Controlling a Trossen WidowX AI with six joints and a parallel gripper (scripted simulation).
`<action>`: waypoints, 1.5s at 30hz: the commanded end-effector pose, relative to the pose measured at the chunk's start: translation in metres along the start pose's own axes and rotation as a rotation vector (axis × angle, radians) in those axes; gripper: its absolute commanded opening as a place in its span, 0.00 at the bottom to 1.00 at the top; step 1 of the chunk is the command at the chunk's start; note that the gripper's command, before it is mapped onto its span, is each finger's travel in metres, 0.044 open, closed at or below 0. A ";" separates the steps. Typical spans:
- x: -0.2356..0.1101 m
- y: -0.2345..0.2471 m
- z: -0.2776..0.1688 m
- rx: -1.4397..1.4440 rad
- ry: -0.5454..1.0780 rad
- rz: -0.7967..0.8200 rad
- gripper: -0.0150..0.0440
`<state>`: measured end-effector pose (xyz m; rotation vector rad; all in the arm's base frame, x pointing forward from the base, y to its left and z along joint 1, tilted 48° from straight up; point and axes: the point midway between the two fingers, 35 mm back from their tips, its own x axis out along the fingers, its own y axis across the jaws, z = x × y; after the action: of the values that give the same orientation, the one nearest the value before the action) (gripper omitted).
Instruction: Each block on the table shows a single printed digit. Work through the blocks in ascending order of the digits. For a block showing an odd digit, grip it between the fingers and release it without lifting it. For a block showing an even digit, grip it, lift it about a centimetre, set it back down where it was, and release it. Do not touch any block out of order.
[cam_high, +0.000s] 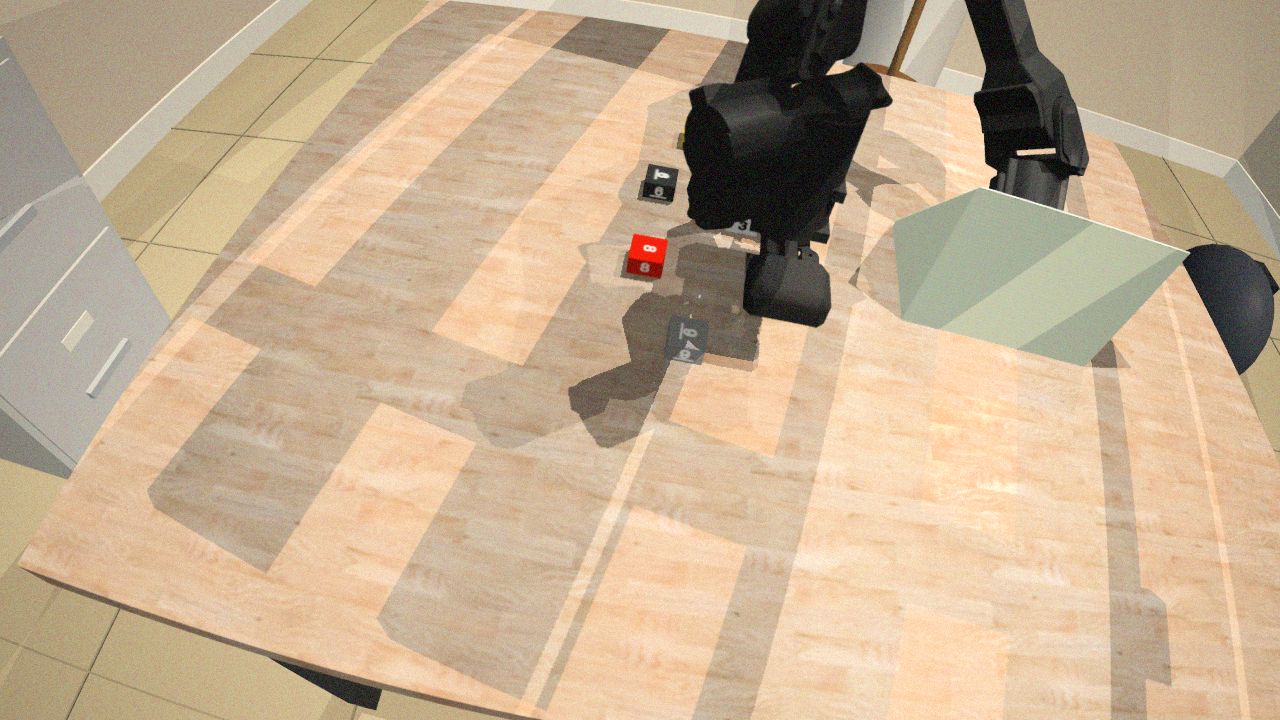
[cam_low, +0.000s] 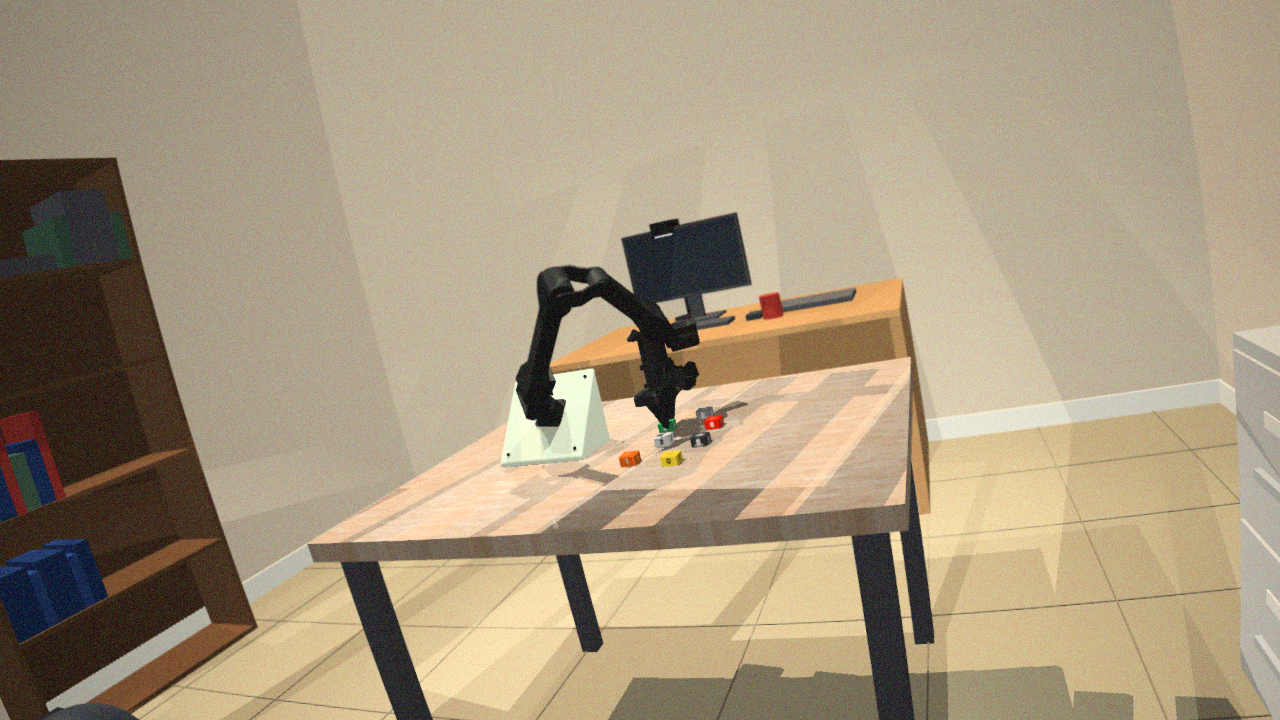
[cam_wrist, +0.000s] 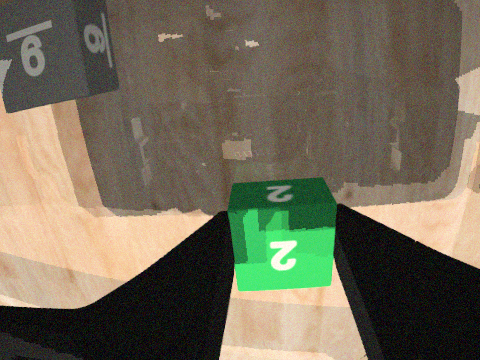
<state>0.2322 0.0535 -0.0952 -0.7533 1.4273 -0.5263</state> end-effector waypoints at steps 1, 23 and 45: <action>0.000 0.000 0.000 -0.005 -0.002 -0.003 0.46; -0.015 0.000 0.000 -0.005 -0.002 -0.003 0.46; 0.000 0.000 0.000 -0.005 -0.002 -0.003 0.46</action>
<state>0.2329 0.0560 -0.0936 -0.7509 1.4255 -0.5250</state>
